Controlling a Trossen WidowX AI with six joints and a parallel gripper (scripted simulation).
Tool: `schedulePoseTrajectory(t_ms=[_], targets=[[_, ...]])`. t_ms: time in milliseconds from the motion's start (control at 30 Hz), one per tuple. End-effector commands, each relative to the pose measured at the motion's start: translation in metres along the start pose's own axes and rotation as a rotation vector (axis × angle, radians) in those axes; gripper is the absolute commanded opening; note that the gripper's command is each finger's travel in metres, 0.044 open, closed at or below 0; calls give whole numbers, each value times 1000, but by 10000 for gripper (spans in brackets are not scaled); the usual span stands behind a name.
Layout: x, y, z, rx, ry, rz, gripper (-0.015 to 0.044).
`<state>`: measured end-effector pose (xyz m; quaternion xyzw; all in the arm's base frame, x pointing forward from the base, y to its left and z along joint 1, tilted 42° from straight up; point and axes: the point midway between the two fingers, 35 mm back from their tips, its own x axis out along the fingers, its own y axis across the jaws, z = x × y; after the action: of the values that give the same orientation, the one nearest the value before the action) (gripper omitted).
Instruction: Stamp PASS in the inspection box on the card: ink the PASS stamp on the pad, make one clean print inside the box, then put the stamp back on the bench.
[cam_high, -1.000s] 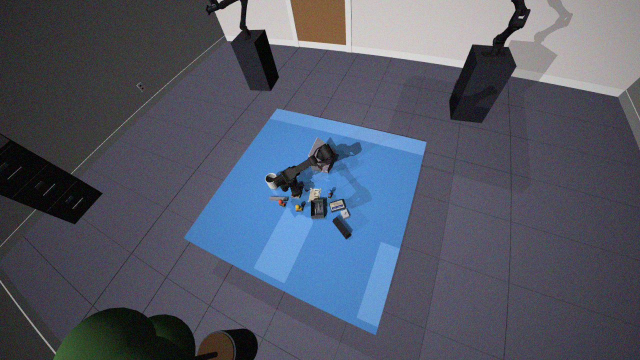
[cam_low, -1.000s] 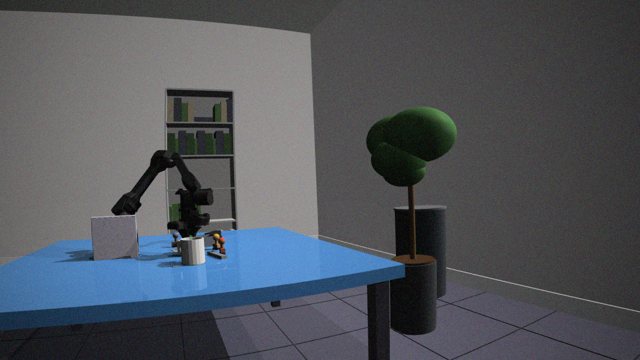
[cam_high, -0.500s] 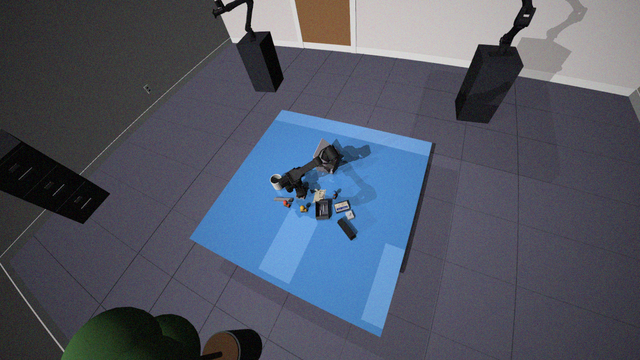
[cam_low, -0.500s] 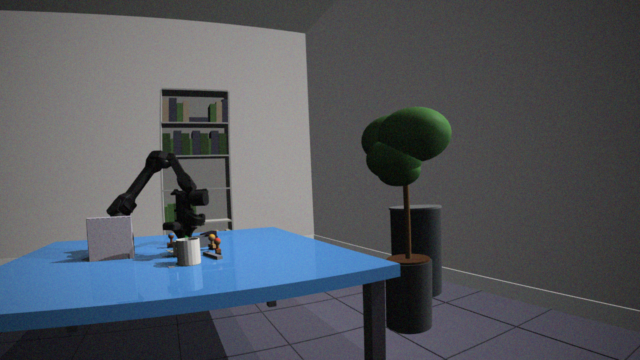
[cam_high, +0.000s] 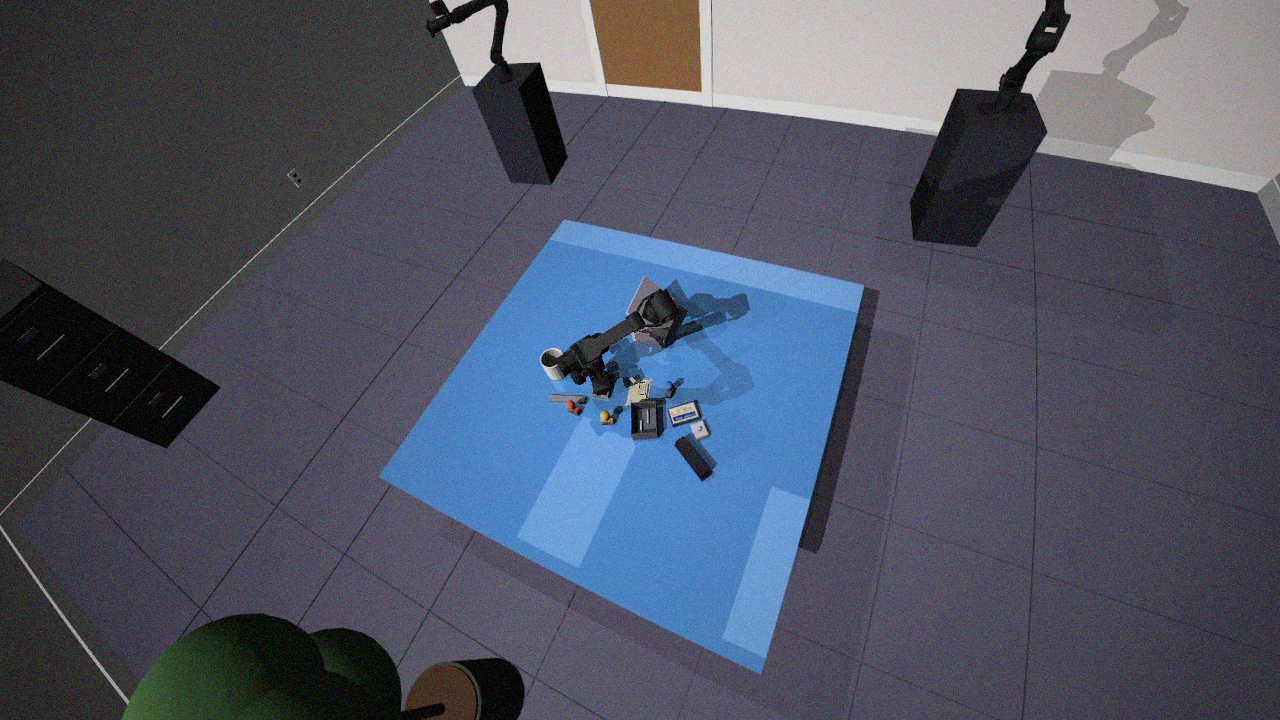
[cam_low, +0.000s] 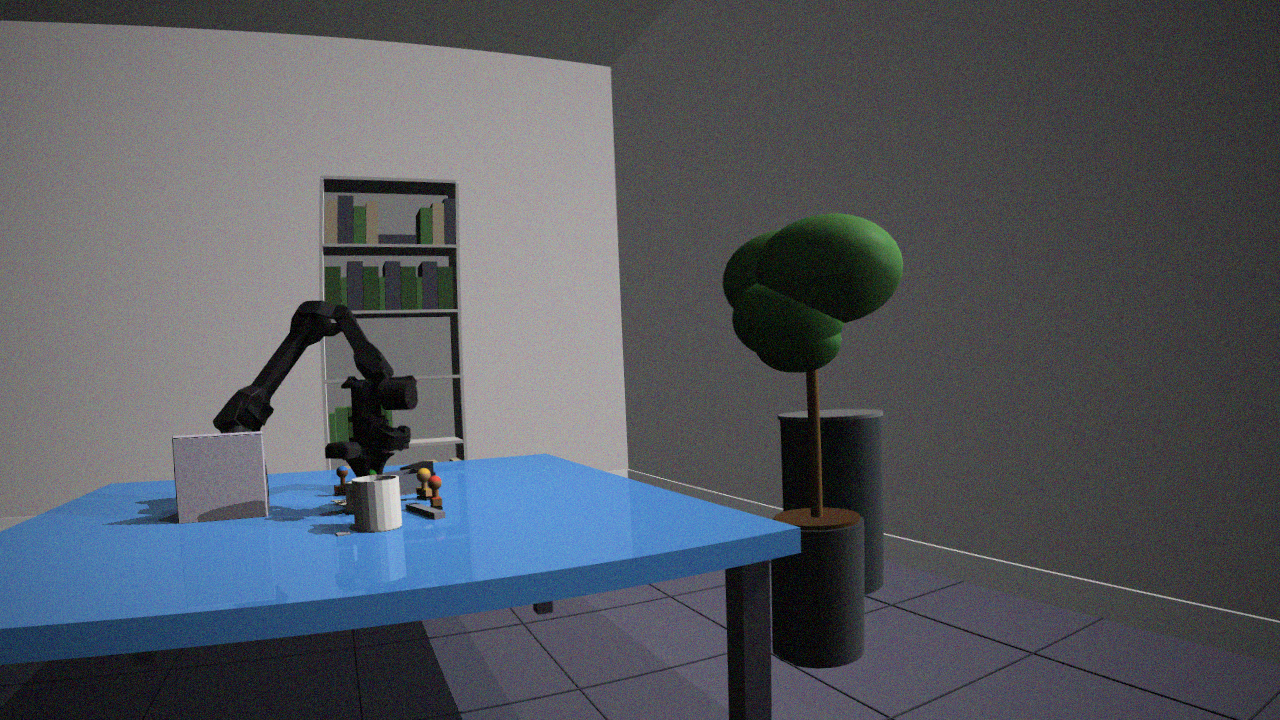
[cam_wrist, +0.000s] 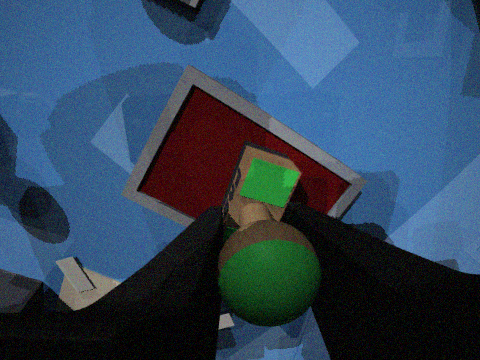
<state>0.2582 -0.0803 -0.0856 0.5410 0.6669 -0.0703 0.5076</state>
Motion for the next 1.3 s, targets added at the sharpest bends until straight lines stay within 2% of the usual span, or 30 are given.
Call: schedulePoseTrajectory(t_ms=[0, 1267], targets=[[-3, 0, 1, -6, -2, 1, 0], [-53, 0, 1, -11, -4, -1, 0]])
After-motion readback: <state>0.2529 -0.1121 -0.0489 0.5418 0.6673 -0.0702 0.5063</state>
